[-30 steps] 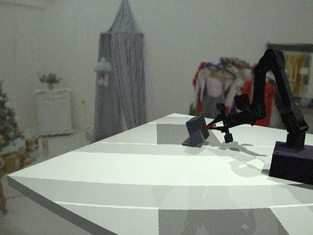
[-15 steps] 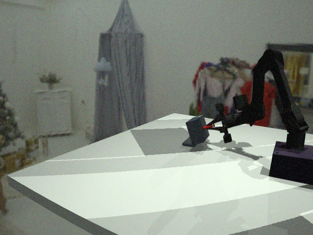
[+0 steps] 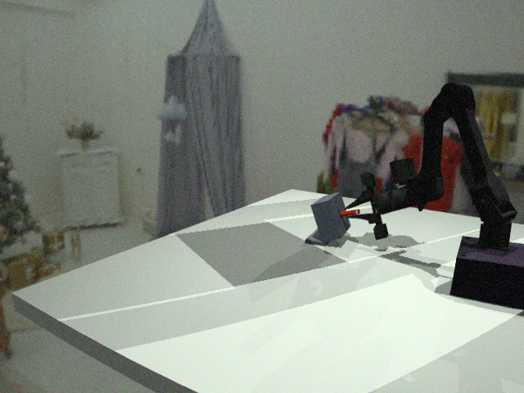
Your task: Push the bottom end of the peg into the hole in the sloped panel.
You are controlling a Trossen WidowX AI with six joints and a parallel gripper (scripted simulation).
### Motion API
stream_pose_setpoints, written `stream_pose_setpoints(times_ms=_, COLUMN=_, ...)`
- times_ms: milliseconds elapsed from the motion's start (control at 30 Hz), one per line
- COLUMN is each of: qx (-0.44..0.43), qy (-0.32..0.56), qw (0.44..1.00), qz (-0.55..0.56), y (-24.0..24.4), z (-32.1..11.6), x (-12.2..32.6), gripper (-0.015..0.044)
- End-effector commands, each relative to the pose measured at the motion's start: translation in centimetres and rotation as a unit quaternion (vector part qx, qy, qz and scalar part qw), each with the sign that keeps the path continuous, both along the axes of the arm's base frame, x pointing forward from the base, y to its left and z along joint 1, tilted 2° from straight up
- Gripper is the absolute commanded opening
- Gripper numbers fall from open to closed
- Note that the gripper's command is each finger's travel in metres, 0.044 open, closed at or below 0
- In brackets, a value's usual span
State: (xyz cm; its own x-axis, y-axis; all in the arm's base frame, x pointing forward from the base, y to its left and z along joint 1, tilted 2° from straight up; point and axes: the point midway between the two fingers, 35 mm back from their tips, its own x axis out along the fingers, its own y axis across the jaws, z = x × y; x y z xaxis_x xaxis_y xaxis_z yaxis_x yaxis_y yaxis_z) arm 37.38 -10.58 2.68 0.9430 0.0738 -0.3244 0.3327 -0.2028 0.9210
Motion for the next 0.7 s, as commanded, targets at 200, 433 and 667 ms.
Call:
stream_pose_setpoints(times_ms=200, qx=0.0, qy=0.0, qw=1.0, qz=0.0, y=0.0, z=0.0, x=-0.1, gripper=0.0368)
stream_pose_setpoints(times_ms=433, qx=0.0, qy=0.001, qw=1.0, qz=0.0, y=-0.2, z=0.3, x=-0.7, gripper=0.044)
stream_pose_setpoints(times_ms=667, qx=0.0, qy=0.001, qw=1.0, qz=-0.001, y=-0.4, z=0.7, x=-1.5, gripper=0.044)
